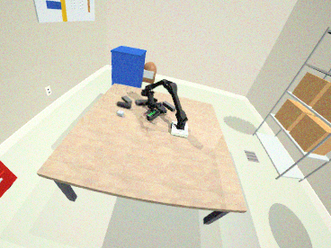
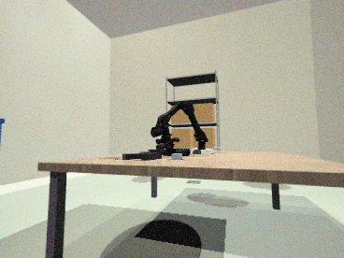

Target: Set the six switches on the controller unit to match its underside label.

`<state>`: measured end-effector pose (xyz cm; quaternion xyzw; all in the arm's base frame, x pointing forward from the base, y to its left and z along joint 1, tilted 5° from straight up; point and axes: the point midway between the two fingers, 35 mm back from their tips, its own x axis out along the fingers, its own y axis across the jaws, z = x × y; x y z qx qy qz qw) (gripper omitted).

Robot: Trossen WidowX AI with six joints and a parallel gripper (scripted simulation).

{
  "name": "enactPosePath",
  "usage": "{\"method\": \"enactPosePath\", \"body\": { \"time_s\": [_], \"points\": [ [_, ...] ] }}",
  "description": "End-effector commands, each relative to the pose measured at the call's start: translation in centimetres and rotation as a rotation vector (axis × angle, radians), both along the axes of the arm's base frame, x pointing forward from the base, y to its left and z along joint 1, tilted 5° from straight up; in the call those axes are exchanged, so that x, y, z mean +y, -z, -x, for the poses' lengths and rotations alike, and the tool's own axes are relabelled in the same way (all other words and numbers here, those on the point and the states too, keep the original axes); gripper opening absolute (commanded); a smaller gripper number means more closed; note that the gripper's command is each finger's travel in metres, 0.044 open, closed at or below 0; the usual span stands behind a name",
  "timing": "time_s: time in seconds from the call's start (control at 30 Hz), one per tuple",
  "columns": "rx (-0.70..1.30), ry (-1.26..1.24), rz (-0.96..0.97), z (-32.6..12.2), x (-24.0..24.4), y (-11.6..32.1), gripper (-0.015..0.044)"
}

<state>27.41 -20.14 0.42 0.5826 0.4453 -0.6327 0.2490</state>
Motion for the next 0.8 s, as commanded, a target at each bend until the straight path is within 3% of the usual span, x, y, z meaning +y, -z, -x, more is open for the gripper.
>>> {"method": "enactPosePath", "body": {
  "time_s": [0.0,0.77],
  "points": [
    [-0.005,0.005,0.001,0.1,0.1,-0.1,0.0000],
    [-0.012,0.005,0.007,0.7,0.3,-0.8,0.0000]
  ]
}}
